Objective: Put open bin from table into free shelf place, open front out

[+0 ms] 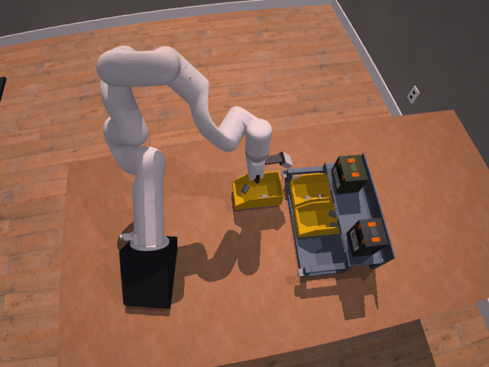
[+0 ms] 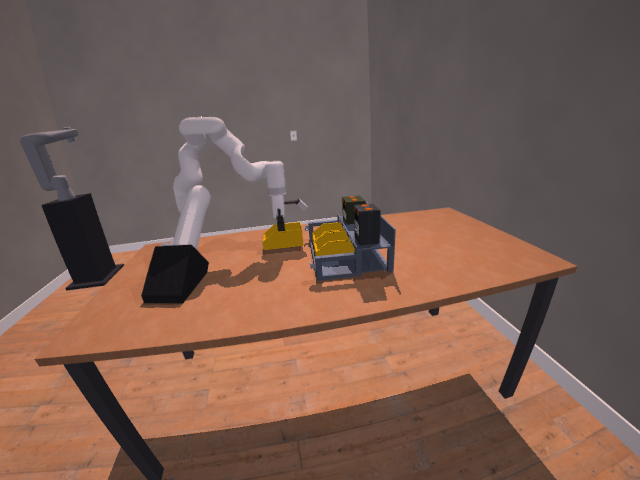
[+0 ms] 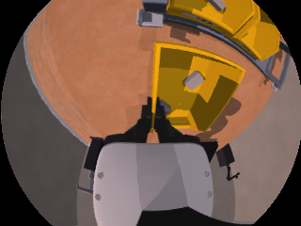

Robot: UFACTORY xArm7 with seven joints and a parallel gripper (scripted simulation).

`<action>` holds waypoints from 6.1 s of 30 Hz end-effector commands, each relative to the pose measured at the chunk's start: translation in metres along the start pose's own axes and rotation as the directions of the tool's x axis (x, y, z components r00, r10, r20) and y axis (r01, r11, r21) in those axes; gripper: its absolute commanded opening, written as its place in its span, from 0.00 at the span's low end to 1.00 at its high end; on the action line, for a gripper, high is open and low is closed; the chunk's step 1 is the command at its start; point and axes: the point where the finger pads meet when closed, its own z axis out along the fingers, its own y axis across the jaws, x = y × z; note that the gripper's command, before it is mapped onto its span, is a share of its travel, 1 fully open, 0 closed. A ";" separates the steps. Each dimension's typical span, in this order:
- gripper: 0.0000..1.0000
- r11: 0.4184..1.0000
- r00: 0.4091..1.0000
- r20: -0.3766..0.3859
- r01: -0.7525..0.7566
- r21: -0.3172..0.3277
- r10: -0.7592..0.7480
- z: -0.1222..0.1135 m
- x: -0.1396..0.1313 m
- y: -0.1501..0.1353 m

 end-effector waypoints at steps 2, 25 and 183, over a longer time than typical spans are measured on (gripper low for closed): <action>0.00 1.000 1.000 -0.006 0.000 0.000 0.000 -0.015 0.002 0.000; 0.00 0.999 0.999 -0.006 -0.035 0.000 0.035 -0.015 0.000 0.015; 0.00 0.999 0.999 -0.006 -0.035 -0.001 0.035 -0.013 -0.013 0.146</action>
